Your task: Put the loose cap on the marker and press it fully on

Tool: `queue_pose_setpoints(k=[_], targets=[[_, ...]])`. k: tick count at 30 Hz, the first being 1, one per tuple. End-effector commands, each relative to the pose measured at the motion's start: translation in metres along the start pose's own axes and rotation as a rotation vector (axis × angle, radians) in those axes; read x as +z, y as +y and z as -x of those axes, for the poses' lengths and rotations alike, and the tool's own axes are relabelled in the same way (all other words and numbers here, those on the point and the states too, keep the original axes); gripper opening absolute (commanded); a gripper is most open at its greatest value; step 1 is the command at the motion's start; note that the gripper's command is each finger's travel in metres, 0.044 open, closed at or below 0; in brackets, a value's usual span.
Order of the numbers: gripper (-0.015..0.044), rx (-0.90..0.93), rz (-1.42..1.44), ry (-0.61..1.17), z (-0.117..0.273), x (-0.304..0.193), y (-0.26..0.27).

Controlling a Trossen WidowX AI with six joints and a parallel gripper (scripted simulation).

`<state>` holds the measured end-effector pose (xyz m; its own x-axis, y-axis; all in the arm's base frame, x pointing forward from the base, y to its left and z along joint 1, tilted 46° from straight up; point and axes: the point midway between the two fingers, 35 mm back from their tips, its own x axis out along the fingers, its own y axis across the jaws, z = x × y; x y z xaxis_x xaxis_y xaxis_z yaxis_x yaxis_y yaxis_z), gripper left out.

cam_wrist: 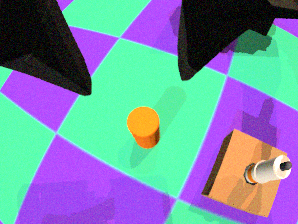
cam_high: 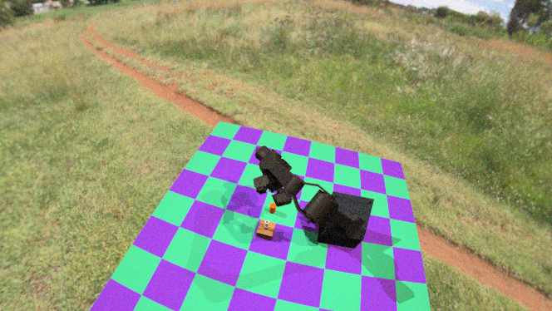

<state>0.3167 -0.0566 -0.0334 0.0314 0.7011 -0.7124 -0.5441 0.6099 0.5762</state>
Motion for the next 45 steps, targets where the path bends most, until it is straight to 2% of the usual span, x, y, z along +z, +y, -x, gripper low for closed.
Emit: queue_pose_setpoints(k=[1, 4, 45], targets=[[0.0241, 0.013, 0.011, -0.002, -0.013, -0.001, 0.0], [0.0241, 0.015, 0.011, -0.003, -0.037, -0.001, 0.0], [0.0241, 0.017, 0.01, -0.004, -0.098, -0.001, -0.001]])
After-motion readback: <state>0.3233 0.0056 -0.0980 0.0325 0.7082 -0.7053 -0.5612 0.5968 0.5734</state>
